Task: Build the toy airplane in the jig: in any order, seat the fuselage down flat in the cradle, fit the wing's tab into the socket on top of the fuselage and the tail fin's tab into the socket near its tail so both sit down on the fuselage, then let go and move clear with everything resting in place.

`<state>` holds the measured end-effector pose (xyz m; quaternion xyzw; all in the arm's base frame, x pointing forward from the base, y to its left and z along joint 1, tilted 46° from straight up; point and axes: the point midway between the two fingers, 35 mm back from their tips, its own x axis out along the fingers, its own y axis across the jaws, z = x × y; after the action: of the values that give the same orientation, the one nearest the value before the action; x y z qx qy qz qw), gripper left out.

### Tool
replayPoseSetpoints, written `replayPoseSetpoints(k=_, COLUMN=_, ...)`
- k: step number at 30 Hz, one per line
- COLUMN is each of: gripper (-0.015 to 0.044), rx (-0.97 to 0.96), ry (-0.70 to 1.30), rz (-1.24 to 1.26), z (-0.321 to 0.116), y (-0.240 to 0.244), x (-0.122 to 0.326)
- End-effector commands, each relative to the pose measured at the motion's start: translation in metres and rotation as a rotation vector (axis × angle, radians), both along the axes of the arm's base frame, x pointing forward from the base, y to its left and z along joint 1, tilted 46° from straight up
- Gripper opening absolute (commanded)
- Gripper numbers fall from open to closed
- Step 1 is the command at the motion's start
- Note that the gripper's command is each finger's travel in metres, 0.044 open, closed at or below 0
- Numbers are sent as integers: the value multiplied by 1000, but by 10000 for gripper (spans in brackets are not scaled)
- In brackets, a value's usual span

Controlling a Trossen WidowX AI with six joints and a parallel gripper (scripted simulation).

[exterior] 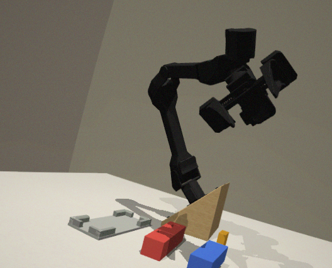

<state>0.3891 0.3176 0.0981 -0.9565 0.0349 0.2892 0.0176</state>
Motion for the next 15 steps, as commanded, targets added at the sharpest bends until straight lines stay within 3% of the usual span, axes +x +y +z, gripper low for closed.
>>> replayPoseSetpoints(k=1, gripper=426, rx=0, ry=0, rz=0, z=0, y=0, x=0)
replayPoseSetpoints(k=4, gripper=440, rx=80, ry=26, rz=-92, z=-7, y=-11, x=-2)
replayPoseSetpoints(k=15, gripper=440, rx=593, ry=63, rz=-872, z=-44, y=-95, x=-31)
